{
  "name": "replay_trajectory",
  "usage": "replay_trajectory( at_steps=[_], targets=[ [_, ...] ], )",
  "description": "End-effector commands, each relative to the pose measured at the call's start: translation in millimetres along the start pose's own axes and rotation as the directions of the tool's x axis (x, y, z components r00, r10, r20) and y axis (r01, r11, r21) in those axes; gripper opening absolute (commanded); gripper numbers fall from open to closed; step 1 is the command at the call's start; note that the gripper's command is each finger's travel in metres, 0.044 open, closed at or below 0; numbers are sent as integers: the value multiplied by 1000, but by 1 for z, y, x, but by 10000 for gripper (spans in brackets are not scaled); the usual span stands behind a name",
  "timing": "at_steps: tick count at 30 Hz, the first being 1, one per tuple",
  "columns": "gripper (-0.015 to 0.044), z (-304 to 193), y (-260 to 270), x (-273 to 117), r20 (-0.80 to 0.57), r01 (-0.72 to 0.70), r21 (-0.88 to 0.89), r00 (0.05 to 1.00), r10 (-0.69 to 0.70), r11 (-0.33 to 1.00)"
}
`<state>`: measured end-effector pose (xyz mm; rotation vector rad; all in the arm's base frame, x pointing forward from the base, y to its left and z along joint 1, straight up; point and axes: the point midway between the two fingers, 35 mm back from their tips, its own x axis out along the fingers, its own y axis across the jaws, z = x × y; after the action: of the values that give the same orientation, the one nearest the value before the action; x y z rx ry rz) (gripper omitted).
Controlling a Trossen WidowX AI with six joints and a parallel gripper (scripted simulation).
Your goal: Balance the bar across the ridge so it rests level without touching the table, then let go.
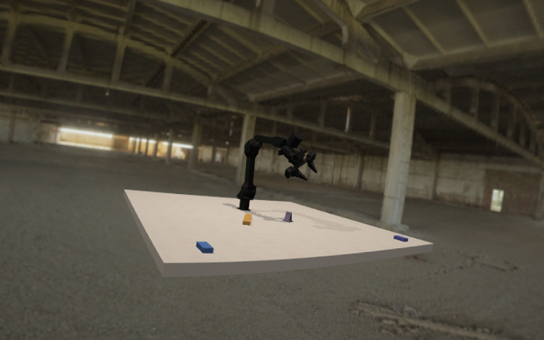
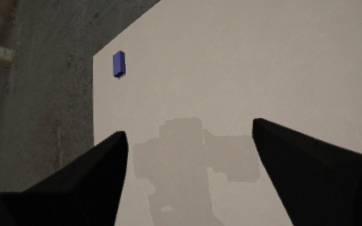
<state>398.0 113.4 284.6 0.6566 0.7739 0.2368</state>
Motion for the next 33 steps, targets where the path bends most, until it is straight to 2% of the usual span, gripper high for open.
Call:
replay_trajectory(
  at_steps=[1, 9, 18, 33],
  targets=[
    [315, 10, -39, 5, -14, 121, 2, 993, -121, 993],
    [315, 17, -109, 5, -82, 319, 12, 945, -317, 948],
    [315, 14, -183, -8, -188, 497, -13, 851, -490, 868],
    [315, -9, -286, -52, -441, 690, -38, 638, -632, 723]
  ],
)
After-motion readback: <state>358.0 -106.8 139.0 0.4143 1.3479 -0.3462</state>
